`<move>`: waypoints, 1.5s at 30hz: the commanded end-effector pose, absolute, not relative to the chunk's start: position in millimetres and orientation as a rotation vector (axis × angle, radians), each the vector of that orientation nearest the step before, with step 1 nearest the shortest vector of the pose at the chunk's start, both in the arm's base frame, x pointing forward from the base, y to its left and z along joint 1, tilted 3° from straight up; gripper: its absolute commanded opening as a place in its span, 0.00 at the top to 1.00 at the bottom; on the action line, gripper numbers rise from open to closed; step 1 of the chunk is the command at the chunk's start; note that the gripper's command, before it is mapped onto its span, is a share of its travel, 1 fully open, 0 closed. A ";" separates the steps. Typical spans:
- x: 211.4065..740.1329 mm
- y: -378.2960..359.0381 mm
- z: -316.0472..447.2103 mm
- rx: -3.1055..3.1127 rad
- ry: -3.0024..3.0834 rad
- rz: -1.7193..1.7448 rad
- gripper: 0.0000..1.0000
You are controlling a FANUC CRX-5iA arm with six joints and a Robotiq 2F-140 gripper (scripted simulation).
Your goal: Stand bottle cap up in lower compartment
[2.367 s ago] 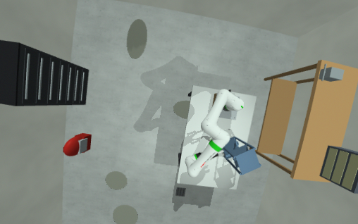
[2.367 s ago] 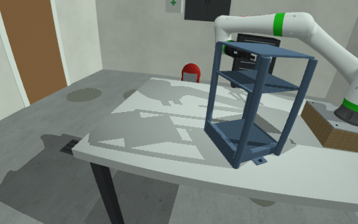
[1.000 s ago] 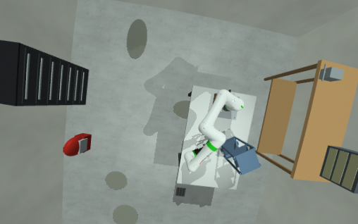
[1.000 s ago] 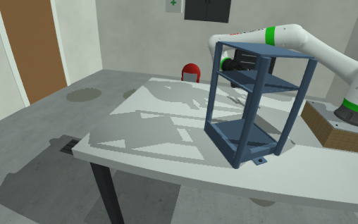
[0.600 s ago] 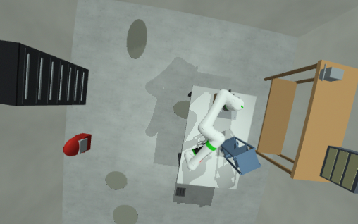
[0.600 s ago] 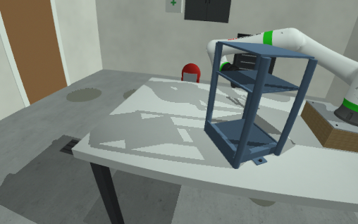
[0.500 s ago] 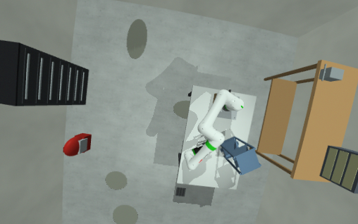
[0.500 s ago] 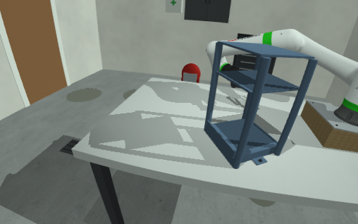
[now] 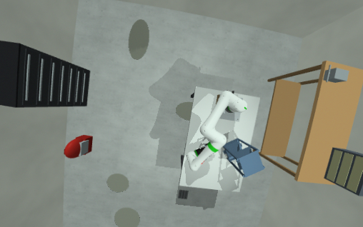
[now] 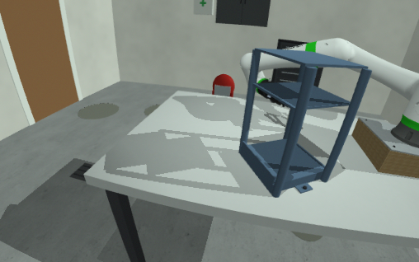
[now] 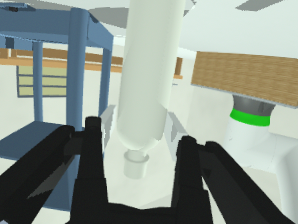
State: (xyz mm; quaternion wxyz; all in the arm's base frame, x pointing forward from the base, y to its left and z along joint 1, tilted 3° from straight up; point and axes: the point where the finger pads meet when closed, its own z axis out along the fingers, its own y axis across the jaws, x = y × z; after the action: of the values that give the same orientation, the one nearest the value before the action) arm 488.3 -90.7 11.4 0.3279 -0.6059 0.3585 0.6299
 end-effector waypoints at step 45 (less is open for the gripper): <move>487.8 -91.1 -3.5 -1.587 0.938 1.649 0.60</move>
State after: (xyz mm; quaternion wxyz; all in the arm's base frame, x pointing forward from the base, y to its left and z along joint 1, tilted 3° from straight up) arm 487.7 -91.0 -3.7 0.3279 -0.6060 0.3584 0.6299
